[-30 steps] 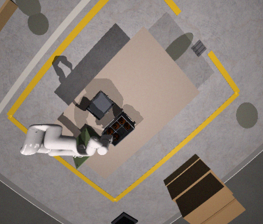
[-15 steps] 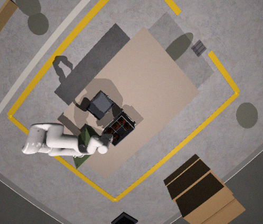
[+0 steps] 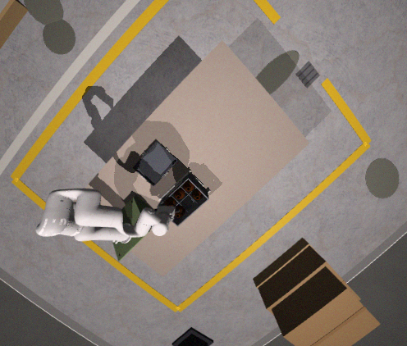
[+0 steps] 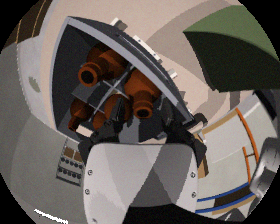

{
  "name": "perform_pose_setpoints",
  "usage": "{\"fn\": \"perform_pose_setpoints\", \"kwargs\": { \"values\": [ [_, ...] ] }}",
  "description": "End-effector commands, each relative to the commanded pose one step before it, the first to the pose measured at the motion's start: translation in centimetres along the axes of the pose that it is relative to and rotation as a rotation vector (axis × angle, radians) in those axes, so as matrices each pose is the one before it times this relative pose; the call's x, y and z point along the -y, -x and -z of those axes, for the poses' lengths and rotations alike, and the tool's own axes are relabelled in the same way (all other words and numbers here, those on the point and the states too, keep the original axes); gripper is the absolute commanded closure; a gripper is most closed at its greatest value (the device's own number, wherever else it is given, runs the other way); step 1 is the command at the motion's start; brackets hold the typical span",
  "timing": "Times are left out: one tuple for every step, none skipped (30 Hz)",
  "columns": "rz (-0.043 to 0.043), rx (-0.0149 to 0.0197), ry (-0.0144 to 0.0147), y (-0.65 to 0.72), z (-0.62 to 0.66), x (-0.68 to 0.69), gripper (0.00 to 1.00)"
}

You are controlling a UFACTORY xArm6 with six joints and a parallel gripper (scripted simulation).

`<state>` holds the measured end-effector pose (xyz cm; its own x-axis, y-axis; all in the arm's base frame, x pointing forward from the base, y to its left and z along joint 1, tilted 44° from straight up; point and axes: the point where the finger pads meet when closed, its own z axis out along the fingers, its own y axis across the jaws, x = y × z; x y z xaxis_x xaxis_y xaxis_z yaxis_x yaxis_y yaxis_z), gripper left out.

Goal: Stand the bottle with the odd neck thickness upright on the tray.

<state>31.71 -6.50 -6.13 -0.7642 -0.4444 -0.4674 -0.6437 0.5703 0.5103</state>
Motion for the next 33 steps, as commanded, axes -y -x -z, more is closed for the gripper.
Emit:
{"fn": "perform_pose_setpoints", "kwargs": {
  "values": [
    [0.00093,0.00065,-0.00312,0.049,-0.079,0.109,0.35],
    [0.00000,0.00000,0.00000,0.000,-0.040,0.000,0.35],
    [0.00000,0.00000,0.00000,0.000,-0.034,0.000,0.35],
    [0.00000,0.00000,0.00000,0.000,-0.028,0.000,0.35],
    [0.00000,0.00000,0.00000,0.000,-0.023,0.000,0.35],
    [0.00000,0.00000,0.00000,0.000,-0.018,0.000,0.35],
    [0.00000,0.00000,0.00000,0.000,-0.013,0.000,0.35],
    [0.00000,0.00000,0.00000,0.000,-0.009,0.000,0.35],
    [0.00000,0.00000,0.00000,0.000,-0.006,0.000,0.35],
    [0.00000,0.00000,0.00000,0.000,-0.003,0.000,0.35],
    [0.00000,0.00000,0.00000,0.000,-0.001,0.000,0.35],
    [0.00000,0.00000,0.00000,0.000,0.000,0.000,0.35],
    [0.00000,0.00000,0.00000,0.000,0.000,0.000,0.35],
    [0.00000,0.00000,0.00000,0.000,0.000,0.000,0.35],
    [0.00000,0.00000,0.00000,0.000,0.000,0.000,0.35],
    [0.00000,0.00000,0.00000,0.000,0.000,0.000,0.35],
    [0.00000,0.00000,0.00000,0.000,0.000,0.000,0.35],
    [0.00000,0.00000,0.00000,0.000,0.000,0.000,0.35],
    [0.00000,0.00000,0.00000,0.000,0.000,0.000,0.35],
    [0.00000,0.00000,0.00000,0.000,0.000,0.000,0.35],
    [0.00000,0.00000,0.00000,0.000,0.000,0.000,0.35],
    [0.00000,0.00000,0.00000,0.000,0.000,0.000,0.35],
    [0.00000,0.00000,0.00000,0.000,0.000,0.000,0.35],
    [0.00000,0.00000,0.00000,0.000,0.000,0.000,1.00],
    [0.00000,0.00000,0.00000,0.000,0.000,0.000,1.00],
    [0.00000,0.00000,0.00000,0.000,0.000,0.000,1.00],
    [0.00000,0.00000,0.00000,0.000,0.000,0.000,1.00],
    [0.00000,0.00000,0.00000,0.000,0.000,0.000,1.00],
    [0.00000,0.00000,0.00000,0.000,0.000,0.000,1.00],
    [0.00000,0.00000,0.00000,0.000,0.000,0.000,1.00],
    [0.00000,0.00000,0.00000,0.000,0.000,0.000,1.00],
    [0.00000,0.00000,0.00000,0.000,0.000,0.000,1.00],
    [0.00000,0.00000,0.00000,0.000,0.000,0.000,1.00]
  ]
}}
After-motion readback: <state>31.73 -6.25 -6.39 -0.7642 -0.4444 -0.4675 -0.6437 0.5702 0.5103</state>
